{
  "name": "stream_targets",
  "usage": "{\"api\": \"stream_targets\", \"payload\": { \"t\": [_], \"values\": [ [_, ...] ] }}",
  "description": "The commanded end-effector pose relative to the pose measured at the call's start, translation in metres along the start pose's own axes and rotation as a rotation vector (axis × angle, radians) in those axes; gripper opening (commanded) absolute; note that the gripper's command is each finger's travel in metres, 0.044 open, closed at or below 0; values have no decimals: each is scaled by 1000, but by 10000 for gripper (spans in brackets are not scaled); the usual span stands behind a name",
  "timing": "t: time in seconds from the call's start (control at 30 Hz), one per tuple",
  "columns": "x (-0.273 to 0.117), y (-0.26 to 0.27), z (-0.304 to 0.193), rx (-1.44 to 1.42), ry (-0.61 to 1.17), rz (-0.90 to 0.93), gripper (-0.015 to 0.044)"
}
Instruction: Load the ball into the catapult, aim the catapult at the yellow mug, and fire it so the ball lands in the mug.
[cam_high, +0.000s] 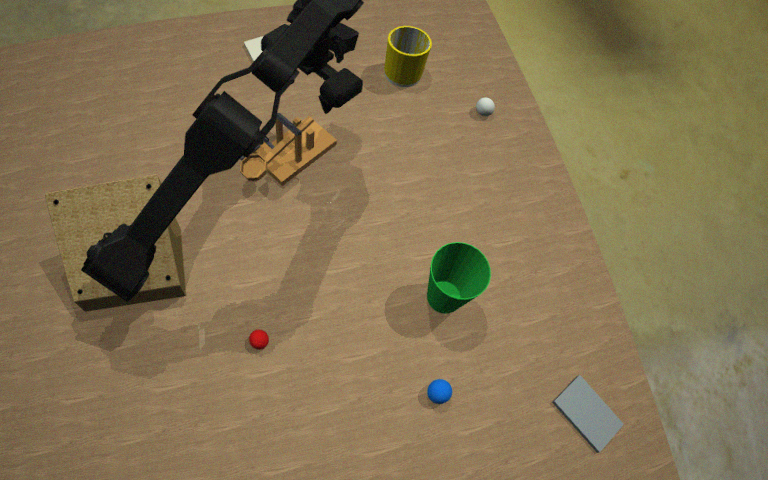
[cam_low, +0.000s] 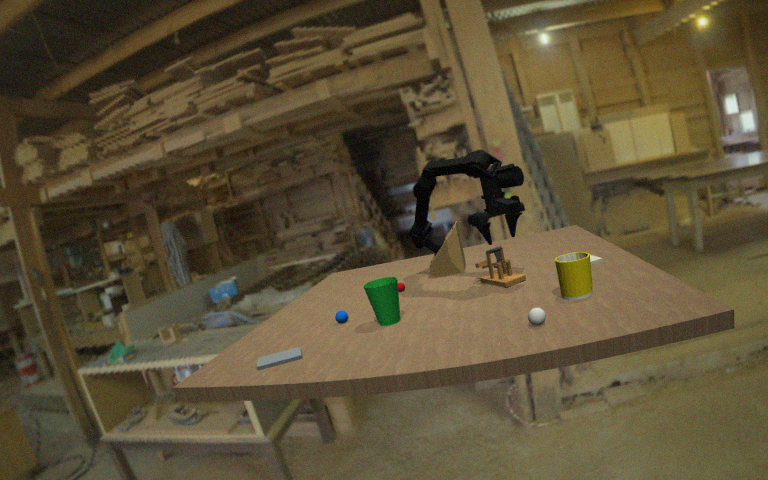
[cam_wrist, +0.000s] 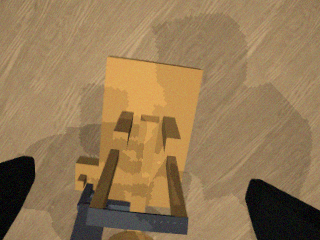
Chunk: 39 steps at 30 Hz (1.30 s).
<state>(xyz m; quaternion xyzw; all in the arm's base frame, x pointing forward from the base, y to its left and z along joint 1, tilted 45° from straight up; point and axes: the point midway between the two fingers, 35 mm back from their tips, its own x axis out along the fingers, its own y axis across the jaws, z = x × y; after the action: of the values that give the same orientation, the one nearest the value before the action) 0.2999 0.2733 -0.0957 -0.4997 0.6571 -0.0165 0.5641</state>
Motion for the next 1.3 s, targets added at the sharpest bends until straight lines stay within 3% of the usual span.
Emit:
{"api": "stream_targets", "payload": {
  "t": [0.0,0.03,0.07,0.23,0.53,0.77,1.13,1.27],
  "values": [
    [-51,1,3,7,-79,21,440],
    [-53,1,3,7,-81,22,440],
    [-19,-1,2,2,-28,6,414],
    [-23,-68,-16,72,-38,28,300],
    [-10,-183,-92,226,-49,46,300],
    [14,-238,-178,356,-42,35,300],
    [65,-242,-319,565,6,-21,300],
    [72,-235,-334,593,16,-31,300]
  ]
}}
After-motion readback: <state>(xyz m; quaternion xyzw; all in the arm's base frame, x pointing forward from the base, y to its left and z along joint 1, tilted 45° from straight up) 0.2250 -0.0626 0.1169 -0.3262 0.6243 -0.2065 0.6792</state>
